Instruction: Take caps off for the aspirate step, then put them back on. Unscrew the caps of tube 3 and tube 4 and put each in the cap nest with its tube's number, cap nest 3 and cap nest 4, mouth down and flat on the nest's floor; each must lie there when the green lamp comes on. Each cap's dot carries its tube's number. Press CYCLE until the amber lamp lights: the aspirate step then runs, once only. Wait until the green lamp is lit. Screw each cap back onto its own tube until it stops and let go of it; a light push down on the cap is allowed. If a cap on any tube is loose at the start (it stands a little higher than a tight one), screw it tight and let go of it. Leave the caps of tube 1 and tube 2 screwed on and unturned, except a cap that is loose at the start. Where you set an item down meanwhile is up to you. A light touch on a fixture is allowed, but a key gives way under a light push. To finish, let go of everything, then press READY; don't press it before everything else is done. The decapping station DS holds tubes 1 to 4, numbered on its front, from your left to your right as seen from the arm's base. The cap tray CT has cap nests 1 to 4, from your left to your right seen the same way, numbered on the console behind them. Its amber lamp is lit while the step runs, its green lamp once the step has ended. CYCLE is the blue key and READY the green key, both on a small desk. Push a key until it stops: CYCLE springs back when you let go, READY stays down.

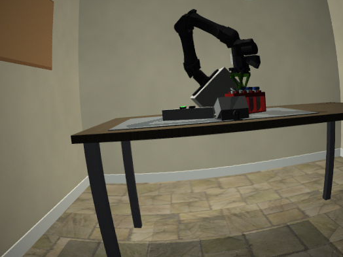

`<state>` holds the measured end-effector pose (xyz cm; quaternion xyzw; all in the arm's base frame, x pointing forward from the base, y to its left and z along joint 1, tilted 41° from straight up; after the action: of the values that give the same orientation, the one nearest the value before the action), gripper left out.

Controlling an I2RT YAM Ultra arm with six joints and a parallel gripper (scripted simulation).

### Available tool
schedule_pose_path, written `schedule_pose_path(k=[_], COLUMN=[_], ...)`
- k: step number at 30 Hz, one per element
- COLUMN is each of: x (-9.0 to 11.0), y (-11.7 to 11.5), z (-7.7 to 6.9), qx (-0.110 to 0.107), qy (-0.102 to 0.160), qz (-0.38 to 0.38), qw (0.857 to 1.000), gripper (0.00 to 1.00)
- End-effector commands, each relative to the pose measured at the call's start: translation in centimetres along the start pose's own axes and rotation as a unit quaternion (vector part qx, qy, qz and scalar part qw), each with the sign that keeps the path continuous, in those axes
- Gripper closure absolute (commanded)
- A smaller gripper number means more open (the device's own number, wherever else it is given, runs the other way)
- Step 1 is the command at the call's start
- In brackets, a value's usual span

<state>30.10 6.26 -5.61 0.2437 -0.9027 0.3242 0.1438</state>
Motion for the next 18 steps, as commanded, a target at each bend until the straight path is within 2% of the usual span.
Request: schedule_pose_path(k=[1,5,11,12,18], x=[-0.17,-0.17,-0.17,-0.17,-0.17], y=[-0.01,-0.02,-0.03,-0.03,-0.02], z=[-0.39,-0.4,-0.42,-0.42,-0.42], qx=[0.002,0.002,0.002,0.002,0.002], qy=[-0.006,-0.006,-0.006,-0.006,-0.006], qz=[-0.084,-0.156,-0.156,-0.156,-0.156], qw=[0.996,0.988,0.988,0.988,0.988], gripper=[0.51,0.51,0.51,1.0,1.0])
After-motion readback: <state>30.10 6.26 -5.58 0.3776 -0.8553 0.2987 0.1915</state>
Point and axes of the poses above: the point where the finger pads meet when closed, its own z axis out along the fingers, its own y axis across the jaws, x = y × z, the point moved 7 cm from there along -z, back along the fingers, and after that the axes turned 5 degrees about z, right-handed, at the moved point
